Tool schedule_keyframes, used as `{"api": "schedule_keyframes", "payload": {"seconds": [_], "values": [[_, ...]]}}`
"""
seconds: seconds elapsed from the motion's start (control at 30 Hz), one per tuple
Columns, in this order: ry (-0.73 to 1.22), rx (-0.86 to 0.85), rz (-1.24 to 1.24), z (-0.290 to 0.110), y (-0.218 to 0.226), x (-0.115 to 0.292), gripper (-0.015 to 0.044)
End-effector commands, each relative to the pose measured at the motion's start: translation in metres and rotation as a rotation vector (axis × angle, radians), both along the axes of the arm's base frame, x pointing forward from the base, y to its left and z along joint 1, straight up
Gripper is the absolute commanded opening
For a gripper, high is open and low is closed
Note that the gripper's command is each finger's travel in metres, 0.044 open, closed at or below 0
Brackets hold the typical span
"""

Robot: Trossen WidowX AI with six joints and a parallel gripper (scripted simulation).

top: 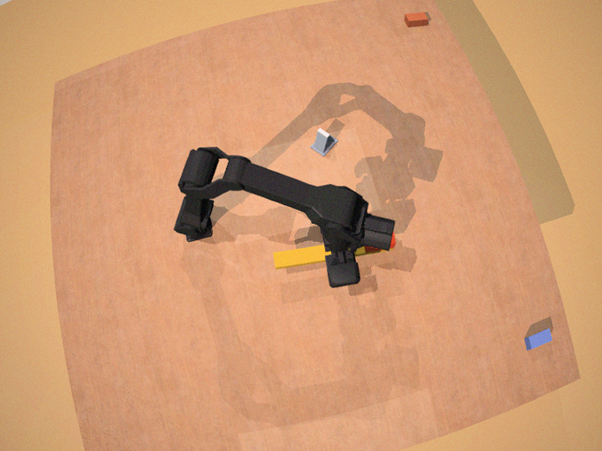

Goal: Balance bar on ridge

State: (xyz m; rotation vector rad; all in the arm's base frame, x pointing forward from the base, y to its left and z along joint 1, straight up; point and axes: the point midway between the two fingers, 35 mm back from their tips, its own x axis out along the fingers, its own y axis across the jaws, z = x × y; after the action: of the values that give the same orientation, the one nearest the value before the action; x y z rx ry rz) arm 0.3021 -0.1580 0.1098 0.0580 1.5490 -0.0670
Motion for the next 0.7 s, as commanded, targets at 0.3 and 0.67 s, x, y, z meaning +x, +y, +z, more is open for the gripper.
{"api": "schedule_keyframes", "payload": {"seconds": [0.3, 0.67], "values": [[-0.007, -0.007, -0.004, 0.037, 0.001, -0.002, 0.0000], [-0.006, -0.007, 0.019, 0.052, 0.011, -0.001, 0.0000]]}}
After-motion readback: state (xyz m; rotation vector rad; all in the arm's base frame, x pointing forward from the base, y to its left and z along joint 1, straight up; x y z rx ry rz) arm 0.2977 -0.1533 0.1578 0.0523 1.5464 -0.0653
